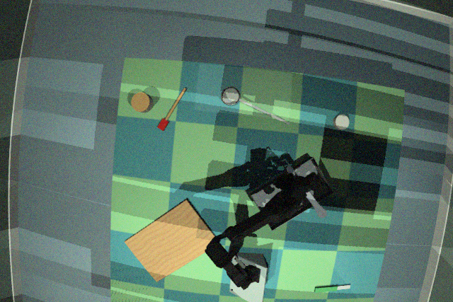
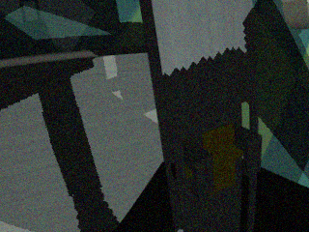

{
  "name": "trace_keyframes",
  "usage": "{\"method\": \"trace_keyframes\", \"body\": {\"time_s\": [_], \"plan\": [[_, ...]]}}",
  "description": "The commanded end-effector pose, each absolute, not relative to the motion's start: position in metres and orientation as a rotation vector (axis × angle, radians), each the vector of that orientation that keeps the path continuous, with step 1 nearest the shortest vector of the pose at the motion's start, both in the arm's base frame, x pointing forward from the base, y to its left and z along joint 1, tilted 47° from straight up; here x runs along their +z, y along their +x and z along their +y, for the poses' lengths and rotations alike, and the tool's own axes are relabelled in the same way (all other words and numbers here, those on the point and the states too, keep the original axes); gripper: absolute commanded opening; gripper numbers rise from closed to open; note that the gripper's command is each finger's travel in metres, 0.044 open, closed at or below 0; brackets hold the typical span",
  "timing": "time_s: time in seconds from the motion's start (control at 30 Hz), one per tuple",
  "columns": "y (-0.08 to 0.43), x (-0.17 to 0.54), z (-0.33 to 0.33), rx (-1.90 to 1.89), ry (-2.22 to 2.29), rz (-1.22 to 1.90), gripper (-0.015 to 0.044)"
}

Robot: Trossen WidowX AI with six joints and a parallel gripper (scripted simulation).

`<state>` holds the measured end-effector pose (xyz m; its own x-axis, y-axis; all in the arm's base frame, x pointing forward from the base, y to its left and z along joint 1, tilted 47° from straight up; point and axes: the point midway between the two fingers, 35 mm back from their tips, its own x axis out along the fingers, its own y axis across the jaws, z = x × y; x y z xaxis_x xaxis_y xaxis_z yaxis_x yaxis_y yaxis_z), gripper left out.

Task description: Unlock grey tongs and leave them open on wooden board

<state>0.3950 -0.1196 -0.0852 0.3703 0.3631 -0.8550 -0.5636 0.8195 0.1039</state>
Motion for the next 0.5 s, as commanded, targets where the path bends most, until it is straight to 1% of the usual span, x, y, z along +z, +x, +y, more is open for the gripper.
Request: {"method": "trace_keyframes", "body": {"time_s": [0.0, 0.47], "plan": [[0.3945, -0.0858, -0.1178, 0.611, -0.221, 1.031, -0.0150], [0.3944, -0.0929, -0.1190, 0.724, -0.178, 1.071, -0.0150]]}}
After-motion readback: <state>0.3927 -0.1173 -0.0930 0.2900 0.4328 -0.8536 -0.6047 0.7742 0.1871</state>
